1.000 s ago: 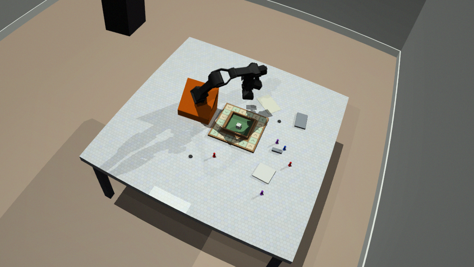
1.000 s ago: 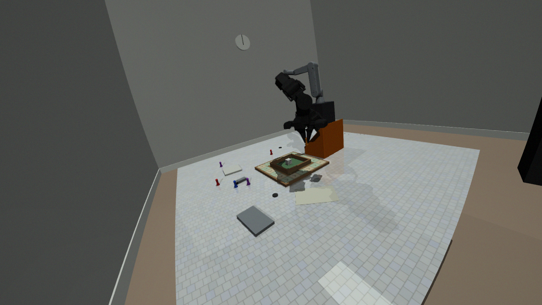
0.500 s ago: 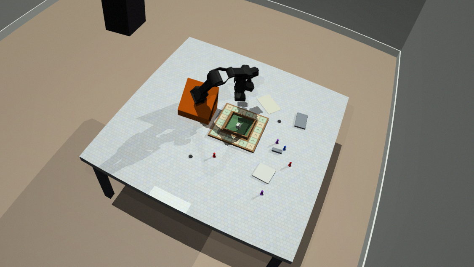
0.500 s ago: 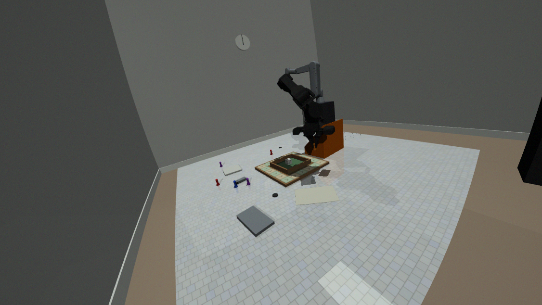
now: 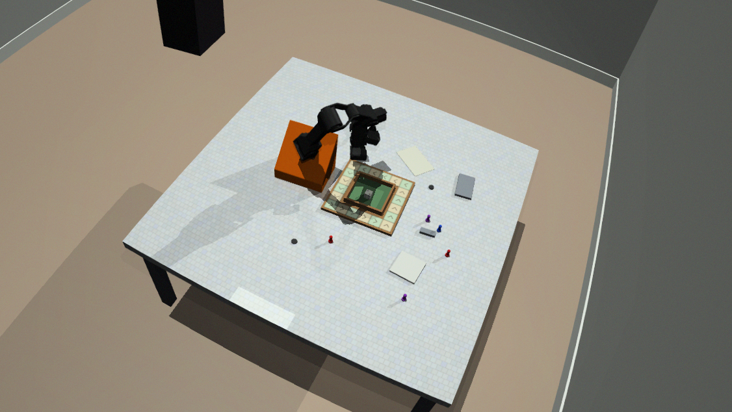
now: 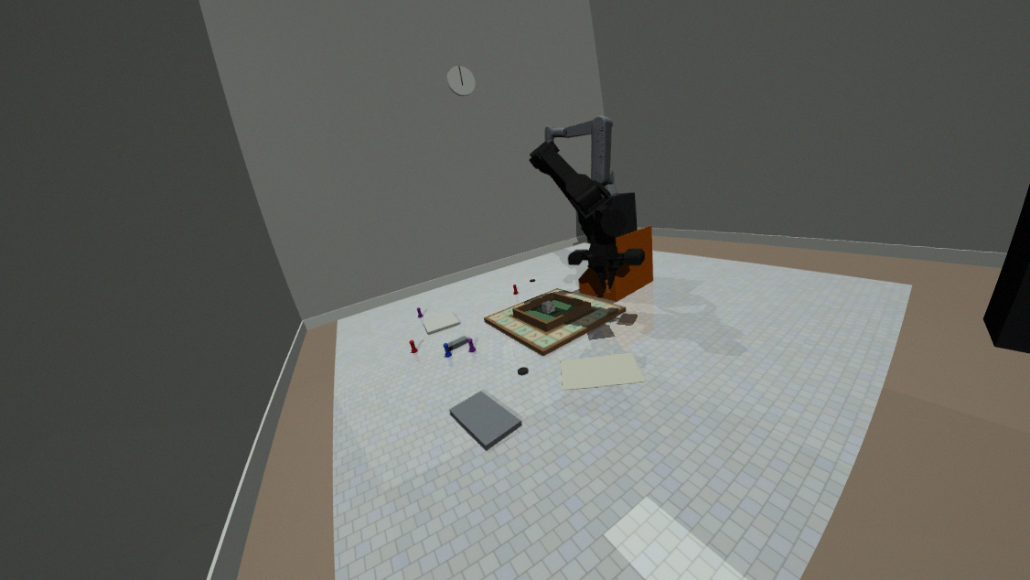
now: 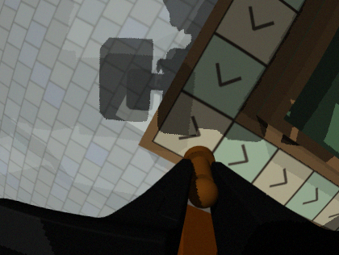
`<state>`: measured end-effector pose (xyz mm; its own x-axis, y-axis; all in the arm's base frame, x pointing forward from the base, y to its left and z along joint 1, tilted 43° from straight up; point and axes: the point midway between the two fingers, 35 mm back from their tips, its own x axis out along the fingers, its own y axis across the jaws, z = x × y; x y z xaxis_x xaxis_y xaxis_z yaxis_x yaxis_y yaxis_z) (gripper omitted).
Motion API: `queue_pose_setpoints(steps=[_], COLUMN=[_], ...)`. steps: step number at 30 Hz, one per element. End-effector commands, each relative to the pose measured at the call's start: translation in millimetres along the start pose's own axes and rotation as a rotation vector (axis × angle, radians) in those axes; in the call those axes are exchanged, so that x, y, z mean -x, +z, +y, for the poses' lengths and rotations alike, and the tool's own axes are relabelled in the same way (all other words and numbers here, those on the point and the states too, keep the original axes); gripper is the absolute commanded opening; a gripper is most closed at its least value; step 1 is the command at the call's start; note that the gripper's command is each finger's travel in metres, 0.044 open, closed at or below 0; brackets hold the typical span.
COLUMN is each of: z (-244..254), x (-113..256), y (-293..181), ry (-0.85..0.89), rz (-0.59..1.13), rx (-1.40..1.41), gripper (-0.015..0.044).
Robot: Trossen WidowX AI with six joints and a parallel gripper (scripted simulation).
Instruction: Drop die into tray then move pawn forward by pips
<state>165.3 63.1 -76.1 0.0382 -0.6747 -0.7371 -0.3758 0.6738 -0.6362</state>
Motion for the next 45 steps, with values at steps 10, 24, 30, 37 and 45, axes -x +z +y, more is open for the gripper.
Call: queue_pose_setpoints(steps=[10,24,30,37,45], z=[1,0,1,2,-4], x=[-35,-52,-48,-9,8], y=[-2,-3,-2,-1,-2], ry=[0.002,0.002,0.007,0.006,0.004], rz=[0.000,0.000,0.000,-0.001,0.000], rx=[-0.004,-0.004,-0.009,-0.005,-0.031], gripper=[0.0000,0.0000,0.0157,0.0341,0.0440])
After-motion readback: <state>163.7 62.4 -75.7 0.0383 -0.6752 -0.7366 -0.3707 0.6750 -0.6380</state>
